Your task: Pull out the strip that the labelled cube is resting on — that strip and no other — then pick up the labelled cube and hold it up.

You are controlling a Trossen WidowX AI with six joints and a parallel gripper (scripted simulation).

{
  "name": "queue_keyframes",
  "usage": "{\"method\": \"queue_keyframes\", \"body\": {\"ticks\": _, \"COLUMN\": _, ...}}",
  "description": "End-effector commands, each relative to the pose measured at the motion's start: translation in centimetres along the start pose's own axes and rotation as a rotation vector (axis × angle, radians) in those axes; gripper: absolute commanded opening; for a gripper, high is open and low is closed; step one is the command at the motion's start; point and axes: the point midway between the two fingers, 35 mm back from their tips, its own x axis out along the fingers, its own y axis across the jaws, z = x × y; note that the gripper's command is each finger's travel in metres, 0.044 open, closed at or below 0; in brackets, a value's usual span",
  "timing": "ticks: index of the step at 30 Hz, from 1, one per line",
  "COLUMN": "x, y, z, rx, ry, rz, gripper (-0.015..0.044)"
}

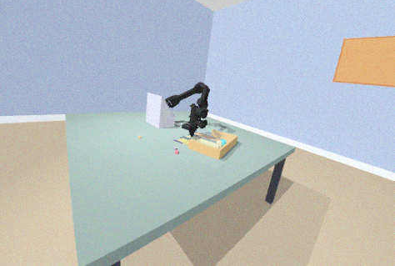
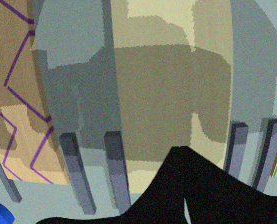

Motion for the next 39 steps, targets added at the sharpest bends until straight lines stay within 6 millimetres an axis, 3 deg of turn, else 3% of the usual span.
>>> {"method": "queue_keyframes", "body": {"ticks": 1, "x": 0.0, "y": 0.1, "z": 0.0, "rx": 0.003, "ry": -0.002, "rz": 0.005, "gripper": 0.0000}}
{"method": "queue_keyframes", "body": {"ticks": 29, "x": 0.3, "y": 0.1, "z": 0.0, "rx": 0.003, "ry": -0.002, "rz": 0.005, "gripper": 0.0000}}
{"method": "queue_keyframes", "body": {"ticks": 39, "x": 0.3, "y": -0.1, "z": -1.5, "rx": 0.004, "ry": -0.001, "rz": 0.005, "gripper": 0.0000}}
